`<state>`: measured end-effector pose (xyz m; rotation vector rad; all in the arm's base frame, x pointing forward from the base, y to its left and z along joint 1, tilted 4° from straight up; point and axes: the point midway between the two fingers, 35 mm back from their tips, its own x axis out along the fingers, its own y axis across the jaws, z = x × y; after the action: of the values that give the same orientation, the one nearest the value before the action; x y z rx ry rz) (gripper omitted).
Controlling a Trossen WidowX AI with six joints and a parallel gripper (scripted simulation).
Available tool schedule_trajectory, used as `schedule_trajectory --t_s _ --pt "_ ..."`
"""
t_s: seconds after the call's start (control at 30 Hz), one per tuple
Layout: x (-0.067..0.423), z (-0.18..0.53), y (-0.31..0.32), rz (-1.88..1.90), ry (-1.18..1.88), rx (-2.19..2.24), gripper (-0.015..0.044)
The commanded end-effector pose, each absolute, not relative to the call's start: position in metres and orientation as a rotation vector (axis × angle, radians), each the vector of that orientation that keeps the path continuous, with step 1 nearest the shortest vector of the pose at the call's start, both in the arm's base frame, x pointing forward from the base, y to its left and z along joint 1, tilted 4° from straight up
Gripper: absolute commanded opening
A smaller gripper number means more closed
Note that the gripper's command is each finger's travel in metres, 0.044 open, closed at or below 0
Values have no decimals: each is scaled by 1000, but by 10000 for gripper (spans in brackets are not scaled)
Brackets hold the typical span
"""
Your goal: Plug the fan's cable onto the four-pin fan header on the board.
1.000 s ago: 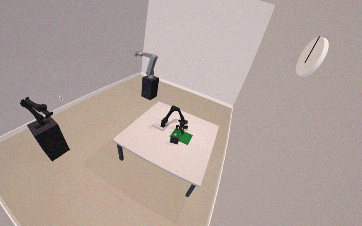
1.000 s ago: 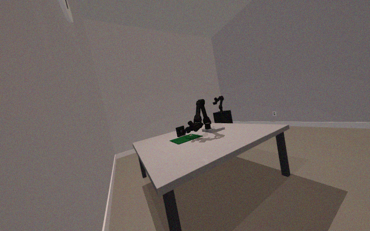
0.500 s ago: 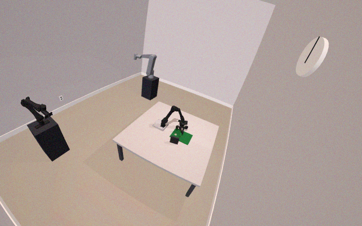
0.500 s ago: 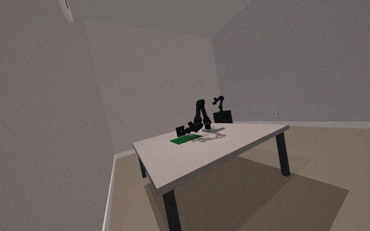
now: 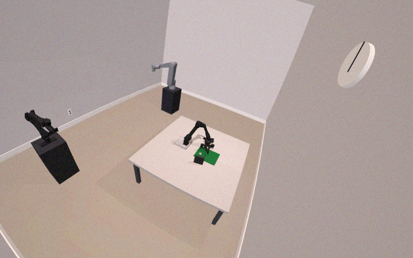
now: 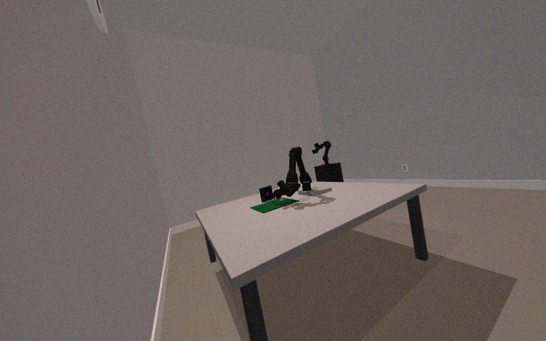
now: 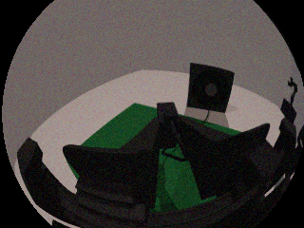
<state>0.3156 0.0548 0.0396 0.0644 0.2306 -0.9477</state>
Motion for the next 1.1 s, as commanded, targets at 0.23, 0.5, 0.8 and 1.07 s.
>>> schedule_trajectory --t_s 0.23,0.5,0.8,1.07 --pt "314 31 54 -949 235 59 0" --pt "314 27 54 -949 235 59 0" --pt "314 22 54 -949 235 59 0" --pt "313 18 54 -949 235 59 0"
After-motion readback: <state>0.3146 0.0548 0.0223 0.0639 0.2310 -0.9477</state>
